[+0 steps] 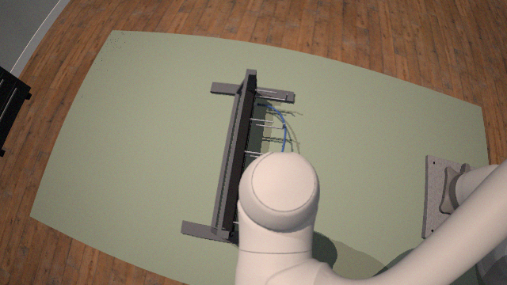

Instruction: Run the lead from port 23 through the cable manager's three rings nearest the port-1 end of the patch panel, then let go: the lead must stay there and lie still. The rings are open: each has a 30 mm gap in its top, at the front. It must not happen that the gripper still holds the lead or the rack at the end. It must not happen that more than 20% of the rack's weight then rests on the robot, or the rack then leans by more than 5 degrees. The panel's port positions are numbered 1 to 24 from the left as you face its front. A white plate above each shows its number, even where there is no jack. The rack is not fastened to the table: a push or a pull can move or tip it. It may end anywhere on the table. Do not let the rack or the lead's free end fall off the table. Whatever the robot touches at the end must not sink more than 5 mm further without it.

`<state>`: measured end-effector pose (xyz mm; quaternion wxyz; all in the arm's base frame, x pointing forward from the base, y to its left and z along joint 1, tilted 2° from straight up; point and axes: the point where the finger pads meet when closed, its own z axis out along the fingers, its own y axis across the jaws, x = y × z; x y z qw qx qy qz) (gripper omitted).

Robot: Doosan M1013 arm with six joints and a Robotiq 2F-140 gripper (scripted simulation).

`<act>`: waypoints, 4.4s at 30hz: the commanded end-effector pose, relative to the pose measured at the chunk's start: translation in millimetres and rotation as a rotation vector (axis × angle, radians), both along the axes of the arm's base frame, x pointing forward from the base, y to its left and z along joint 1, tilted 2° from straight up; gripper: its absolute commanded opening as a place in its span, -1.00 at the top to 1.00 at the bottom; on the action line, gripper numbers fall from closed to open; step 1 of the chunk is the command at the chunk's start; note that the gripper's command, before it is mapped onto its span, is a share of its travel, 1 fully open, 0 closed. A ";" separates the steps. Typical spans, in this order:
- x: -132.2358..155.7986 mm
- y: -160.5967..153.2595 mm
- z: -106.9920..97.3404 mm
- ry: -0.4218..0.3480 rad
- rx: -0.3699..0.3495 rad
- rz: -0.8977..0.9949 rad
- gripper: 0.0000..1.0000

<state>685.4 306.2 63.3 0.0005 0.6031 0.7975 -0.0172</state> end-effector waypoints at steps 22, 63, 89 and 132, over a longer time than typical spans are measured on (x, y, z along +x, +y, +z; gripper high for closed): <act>25.9 7.6 -0.5 0.000 0.001 0.000 1.00; 36.5 10.5 -0.8 0.000 0.001 0.000 0.60; 36.5 10.5 -0.8 0.000 0.001 0.000 0.60; 38.0 12.6 74.5 0.000 0.001 0.000 0.60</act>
